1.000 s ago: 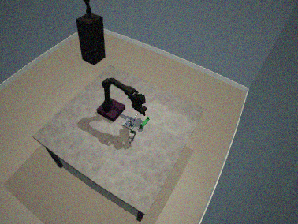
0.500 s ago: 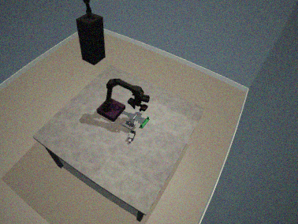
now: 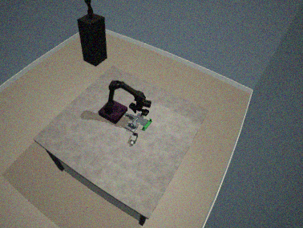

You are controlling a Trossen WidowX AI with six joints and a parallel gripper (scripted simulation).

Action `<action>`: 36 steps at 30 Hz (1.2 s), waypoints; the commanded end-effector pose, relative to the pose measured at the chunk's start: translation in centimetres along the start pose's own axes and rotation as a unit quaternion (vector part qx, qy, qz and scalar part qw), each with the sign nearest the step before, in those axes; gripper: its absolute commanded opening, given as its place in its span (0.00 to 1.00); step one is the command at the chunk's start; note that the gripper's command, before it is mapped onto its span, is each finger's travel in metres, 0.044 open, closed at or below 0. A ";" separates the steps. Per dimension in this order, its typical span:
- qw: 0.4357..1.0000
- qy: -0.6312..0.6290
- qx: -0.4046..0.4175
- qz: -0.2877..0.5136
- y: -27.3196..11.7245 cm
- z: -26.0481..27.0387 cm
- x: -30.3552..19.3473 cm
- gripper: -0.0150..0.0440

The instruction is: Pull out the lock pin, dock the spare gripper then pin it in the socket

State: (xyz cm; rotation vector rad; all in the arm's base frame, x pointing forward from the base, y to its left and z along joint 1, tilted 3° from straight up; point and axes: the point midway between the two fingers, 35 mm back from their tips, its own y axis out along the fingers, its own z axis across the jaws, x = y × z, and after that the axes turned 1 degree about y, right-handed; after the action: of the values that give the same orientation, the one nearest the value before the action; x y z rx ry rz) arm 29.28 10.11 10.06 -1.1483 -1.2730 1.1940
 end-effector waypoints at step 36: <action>1.000 0.002 -0.004 0.000 6.9 0.0 -0.1 0.76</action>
State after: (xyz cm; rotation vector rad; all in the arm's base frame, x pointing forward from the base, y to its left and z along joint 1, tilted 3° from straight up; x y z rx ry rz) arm 29.36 10.48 3.84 -1.1541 -1.2831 1.1859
